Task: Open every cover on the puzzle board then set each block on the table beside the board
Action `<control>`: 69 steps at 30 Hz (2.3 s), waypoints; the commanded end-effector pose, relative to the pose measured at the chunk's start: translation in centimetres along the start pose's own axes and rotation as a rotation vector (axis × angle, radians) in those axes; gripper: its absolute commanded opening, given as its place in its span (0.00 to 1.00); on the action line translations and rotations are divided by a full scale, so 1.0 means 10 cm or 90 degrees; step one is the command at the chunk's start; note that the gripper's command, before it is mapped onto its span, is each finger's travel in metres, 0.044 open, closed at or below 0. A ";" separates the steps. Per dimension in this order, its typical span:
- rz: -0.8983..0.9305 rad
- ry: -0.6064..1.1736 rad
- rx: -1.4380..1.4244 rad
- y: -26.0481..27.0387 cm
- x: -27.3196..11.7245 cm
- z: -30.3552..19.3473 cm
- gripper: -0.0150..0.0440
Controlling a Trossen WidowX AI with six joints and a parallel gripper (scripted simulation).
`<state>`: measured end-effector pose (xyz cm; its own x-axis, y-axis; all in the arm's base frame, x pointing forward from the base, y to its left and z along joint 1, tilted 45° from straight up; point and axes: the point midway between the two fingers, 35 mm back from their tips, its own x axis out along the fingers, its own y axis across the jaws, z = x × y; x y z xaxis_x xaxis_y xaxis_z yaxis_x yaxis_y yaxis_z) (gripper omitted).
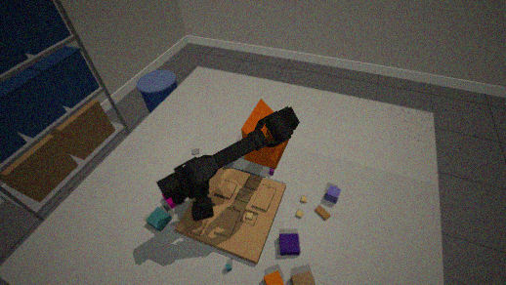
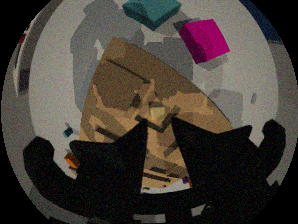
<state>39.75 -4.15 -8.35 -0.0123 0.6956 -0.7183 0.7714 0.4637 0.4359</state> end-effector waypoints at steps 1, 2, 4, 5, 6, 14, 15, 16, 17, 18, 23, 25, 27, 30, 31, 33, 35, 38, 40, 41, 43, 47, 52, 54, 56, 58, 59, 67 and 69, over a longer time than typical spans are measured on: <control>0.002 0.003 0.003 0.00 0.05 -0.01 0.50; 0.002 0.003 0.003 0.00 0.06 -0.01 0.50; 0.002 0.003 0.003 0.00 0.08 -0.01 0.50; 0.002 0.003 0.003 0.00 0.09 -0.01 0.50; 0.002 0.003 0.003 0.00 0.10 -0.01 0.50; 0.002 0.003 0.003 0.01 0.17 -0.01 0.50; 0.002 0.003 0.003 0.01 0.18 -0.01 0.50; 0.002 0.003 0.003 0.01 0.19 -0.01 0.50; 0.002 0.003 0.003 0.01 0.19 -0.01 0.50; 0.002 0.003 0.003 0.01 0.19 -0.01 0.50; 0.002 0.004 0.003 0.01 0.20 -0.01 0.50; 0.002 0.004 0.003 0.01 0.22 -0.01 0.50; 0.002 0.004 0.003 0.01 0.24 -0.01 0.50; 0.002 0.004 0.003 0.01 0.27 -0.01 0.50; 0.002 0.004 0.003 0.01 0.27 -0.01 0.50; 0.002 0.004 0.003 0.01 0.29 -0.01 0.50; 0.002 0.004 0.003 0.01 0.30 -0.01 0.50; 0.001 0.001 0.000 0.01 0.27 0.00 0.46; 0.001 0.001 0.000 0.01 0.27 0.00 0.44; 0.001 0.001 0.000 0.01 0.27 0.00 0.43; 0.001 0.001 0.000 0.01 0.27 0.00 0.41; 0.001 0.001 0.000 0.01 0.27 0.00 0.39; 0.001 0.001 0.000 0.01 0.23 0.00 0.39; 0.001 0.001 0.000 0.01 0.20 0.00 0.39; 0.001 0.001 0.000 0.01 0.17 0.00 0.39; 0.001 0.001 0.001 0.01 0.15 0.00 0.39; 0.001 0.001 0.001 0.01 0.14 0.00 0.39; 0.001 0.001 0.001 0.01 0.03 0.00 0.39; 0.001 0.001 0.002 0.01 0.00 0.00 0.39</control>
<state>39.76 -3.75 -8.64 -0.0132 0.7014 -0.7126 0.7765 0.4562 0.4347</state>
